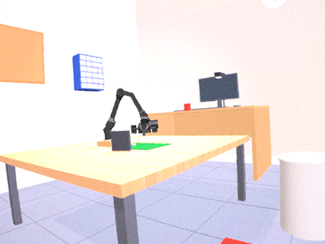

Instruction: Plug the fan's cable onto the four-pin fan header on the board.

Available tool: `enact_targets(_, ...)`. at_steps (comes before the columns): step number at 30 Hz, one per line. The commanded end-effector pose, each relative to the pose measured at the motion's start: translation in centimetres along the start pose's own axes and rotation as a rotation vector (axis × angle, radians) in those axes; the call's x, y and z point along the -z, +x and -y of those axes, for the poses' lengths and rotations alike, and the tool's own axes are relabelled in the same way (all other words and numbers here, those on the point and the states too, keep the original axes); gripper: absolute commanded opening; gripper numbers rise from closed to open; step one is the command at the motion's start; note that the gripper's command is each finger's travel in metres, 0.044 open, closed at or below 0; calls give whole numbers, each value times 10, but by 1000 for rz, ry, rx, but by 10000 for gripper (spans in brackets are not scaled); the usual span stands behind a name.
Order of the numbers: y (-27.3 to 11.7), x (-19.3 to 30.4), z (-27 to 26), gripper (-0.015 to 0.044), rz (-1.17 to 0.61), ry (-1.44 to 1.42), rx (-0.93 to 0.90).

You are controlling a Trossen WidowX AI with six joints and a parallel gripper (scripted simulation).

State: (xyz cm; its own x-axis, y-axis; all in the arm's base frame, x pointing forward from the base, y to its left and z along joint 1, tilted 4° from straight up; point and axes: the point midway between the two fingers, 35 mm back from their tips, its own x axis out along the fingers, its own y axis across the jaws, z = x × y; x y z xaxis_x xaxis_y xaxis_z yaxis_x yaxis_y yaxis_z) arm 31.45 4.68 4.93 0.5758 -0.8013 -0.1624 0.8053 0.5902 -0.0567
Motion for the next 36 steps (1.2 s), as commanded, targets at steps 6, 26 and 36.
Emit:
enact_targets(6,2,8,0,0,0,4,0)
enact_targets(26,5,25,0,0,0,3,0)
enact_targets(36,6,33,0,0,0,3,0)
